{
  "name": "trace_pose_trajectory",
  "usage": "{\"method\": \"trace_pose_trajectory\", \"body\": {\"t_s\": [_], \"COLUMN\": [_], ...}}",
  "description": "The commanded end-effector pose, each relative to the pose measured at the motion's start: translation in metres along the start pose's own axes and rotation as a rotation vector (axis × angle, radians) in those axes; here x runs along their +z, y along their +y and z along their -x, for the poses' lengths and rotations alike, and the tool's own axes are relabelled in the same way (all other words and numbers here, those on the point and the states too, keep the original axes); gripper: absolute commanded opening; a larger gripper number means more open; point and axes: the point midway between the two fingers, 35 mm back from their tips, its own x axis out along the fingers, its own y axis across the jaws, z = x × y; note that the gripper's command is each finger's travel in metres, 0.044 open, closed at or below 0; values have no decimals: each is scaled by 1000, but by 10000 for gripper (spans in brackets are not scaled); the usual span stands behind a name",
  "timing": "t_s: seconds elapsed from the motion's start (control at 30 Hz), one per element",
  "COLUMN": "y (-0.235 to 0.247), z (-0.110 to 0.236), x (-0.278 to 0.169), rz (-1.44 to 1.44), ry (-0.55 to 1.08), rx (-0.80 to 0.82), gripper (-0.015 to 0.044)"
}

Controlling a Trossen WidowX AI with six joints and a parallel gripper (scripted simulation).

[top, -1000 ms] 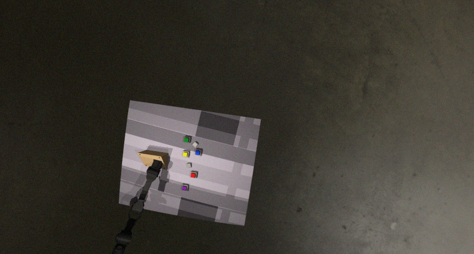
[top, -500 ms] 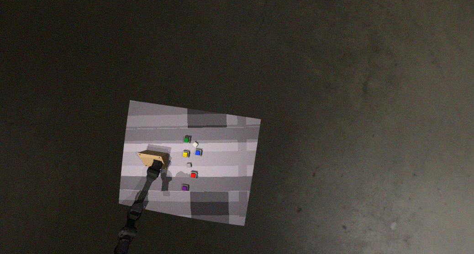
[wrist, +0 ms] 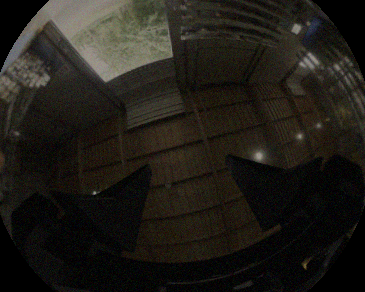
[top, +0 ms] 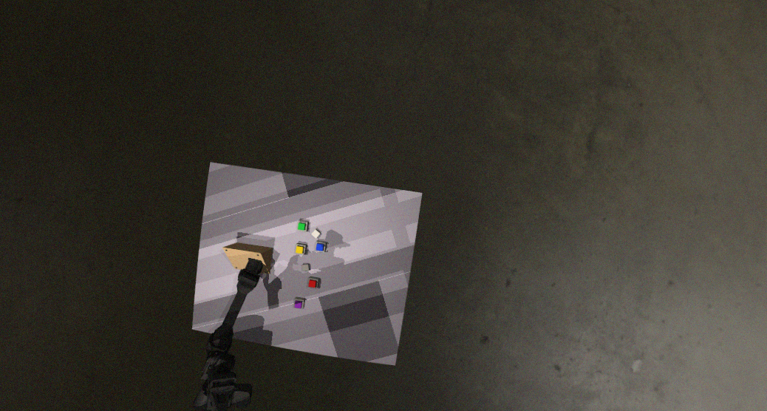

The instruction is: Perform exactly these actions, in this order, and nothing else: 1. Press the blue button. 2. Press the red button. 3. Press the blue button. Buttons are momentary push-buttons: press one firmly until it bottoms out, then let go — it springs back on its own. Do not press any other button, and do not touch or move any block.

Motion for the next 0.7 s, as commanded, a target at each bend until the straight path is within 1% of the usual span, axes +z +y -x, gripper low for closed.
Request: {"method": "trace_pose_trajectory", "body": {"t_s": [0.0, 0.17, 0.33, 0.5, 0.67], "y": [-68, -130, -188, -240, -285], "z": [-2, 8, 29, 64, 110], "x": [37, 77, 121, 165, 210], "rz": [129, 267, 407, 549, 688], "ry": [-105, -198, -280, -348, -398], "rx": [-185, -384, -598, -831, -1089], "gripper": [400, 400, 400, 400, 400]}}
